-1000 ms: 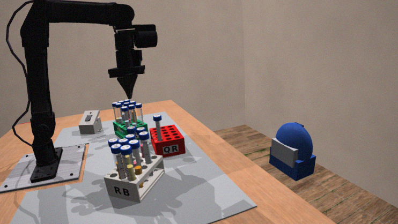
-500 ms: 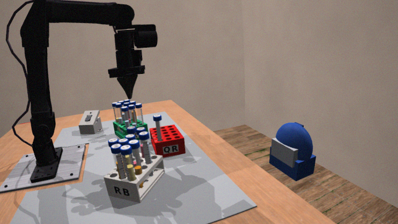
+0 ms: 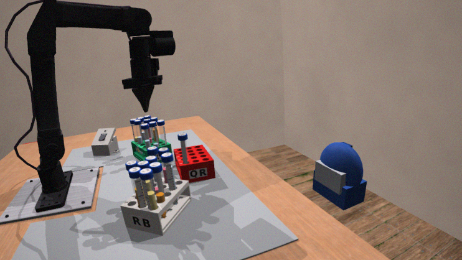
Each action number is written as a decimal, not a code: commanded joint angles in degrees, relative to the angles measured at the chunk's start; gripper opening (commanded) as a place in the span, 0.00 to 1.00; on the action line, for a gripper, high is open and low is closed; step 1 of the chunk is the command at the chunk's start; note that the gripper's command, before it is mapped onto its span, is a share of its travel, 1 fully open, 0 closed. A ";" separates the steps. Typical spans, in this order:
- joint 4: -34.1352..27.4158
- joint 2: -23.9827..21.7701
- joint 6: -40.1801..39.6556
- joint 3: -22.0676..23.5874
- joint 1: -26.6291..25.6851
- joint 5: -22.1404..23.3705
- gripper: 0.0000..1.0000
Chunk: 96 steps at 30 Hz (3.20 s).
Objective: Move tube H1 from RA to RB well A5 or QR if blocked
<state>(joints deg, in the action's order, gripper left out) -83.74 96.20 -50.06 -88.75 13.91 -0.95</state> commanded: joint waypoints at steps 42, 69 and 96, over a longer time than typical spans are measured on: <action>0.97 -0.42 5.72 -1.81 4.09 0.13 0.00; 0.85 -0.54 16.66 -1.98 14.19 0.11 0.00; 0.85 -0.54 16.48 -1.98 14.23 0.09 0.00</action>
<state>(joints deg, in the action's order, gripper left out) -83.68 96.62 -33.89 -88.97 28.45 -0.82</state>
